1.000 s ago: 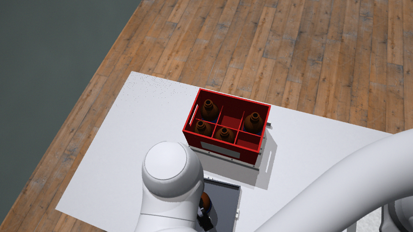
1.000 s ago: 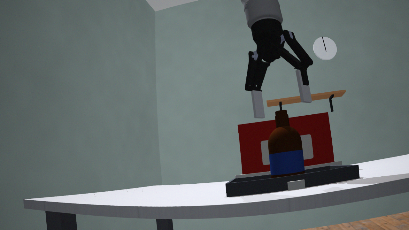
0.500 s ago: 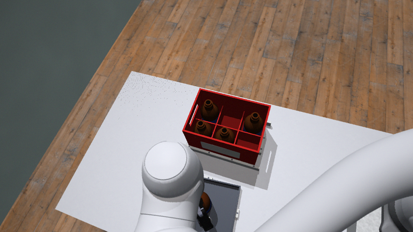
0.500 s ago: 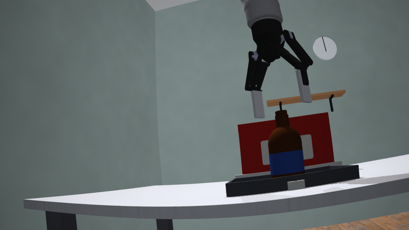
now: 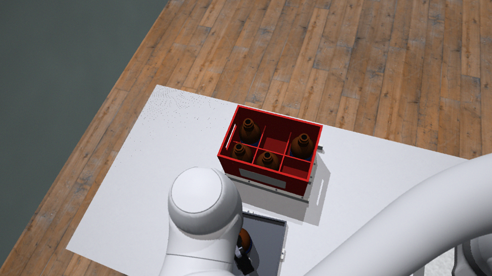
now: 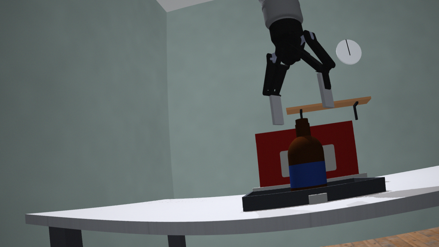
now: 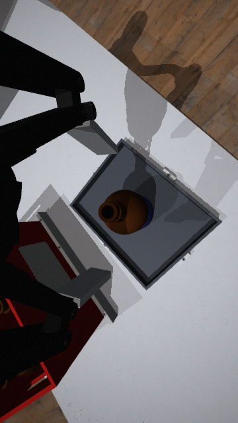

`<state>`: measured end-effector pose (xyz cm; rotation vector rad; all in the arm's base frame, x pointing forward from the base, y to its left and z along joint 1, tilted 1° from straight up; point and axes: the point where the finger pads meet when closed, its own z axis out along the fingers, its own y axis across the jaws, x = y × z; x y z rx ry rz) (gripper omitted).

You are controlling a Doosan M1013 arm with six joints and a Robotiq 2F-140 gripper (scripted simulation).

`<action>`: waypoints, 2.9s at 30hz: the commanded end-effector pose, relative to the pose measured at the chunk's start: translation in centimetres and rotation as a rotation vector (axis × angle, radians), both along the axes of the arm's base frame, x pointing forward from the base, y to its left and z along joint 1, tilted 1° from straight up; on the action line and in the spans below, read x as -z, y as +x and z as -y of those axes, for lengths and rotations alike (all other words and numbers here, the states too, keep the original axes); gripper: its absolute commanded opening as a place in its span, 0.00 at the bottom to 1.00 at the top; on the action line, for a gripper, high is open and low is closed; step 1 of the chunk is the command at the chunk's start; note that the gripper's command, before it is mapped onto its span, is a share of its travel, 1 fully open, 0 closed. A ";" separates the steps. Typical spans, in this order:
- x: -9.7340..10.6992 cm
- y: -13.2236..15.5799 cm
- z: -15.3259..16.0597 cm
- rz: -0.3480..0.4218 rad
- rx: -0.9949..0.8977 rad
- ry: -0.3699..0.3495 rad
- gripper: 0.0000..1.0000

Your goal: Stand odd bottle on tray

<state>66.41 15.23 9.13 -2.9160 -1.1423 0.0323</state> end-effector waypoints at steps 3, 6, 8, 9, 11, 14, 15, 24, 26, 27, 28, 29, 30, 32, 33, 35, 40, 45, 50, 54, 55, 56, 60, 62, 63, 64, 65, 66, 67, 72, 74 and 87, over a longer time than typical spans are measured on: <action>-0.6 0.0 0.0 0.000 0.000 0.000 1.00; -1.2 0.0 0.0 0.000 0.000 0.000 1.00; -1.6 0.0 0.0 0.000 0.000 0.000 1.00; -1.9 0.0 0.0 0.000 0.000 0.000 1.00; -2.4 0.1 0.0 0.000 0.000 0.000 1.00; -2.6 0.1 0.0 0.000 0.000 0.000 1.00; -2.9 0.1 0.0 0.000 0.000 0.000 1.00; -5.3 0.1 0.0 0.000 0.000 0.000 1.00; -5.8 0.1 0.0 0.000 0.000 0.000 1.00; -6.0 0.1 0.0 0.000 0.000 0.000 1.00; -6.3 0.1 0.0 0.000 0.000 0.000 1.00; -6.3 0.1 0.0 0.000 0.000 0.000 1.00; -6.3 0.1 0.0 0.000 0.000 0.000 1.00; -6.7 0.1 0.0 0.000 0.000 0.000 1.00; -6.9 0.2 0.0 0.000 0.000 0.000 1.00; -7.2 0.2 0.0 0.000 0.000 0.000 1.00; -7.9 0.2 0.0 0.000 0.000 0.000 1.00; -8.2 0.2 0.0 0.000 0.000 0.000 1.00; -8.3 0.2 0.0 0.000 0.000 0.000 1.00; -8.3 0.2 0.0 0.000 0.000 0.000 0.00; -8.3 0.2 0.0 0.000 0.000 0.000 0.00; -8.3 0.2 0.0 0.000 0.000 0.000 0.00; -8.3 0.2 0.0 0.000 0.000 0.000 0.00; -8.3 0.2 0.0 0.000 0.000 0.000 0.00; -8.3 0.2 0.0 0.000 0.000 0.000 0.00; -8.3 0.2 0.0 0.000 0.000 0.000 0.00; -8.3 0.2 0.0 0.000 0.000 0.000 0.00; -8.3 0.2 0.0 0.000 0.000 0.000 0.00; -8.3 0.2 0.0 0.000 0.000 0.000 0.00; -8.3 0.2 0.0 0.000 0.000 0.000 0.00; -8.3 0.2 0.0 0.000 0.000 0.000 0.00; -8.3 0.2 0.0 0.000 0.000 0.000 0.00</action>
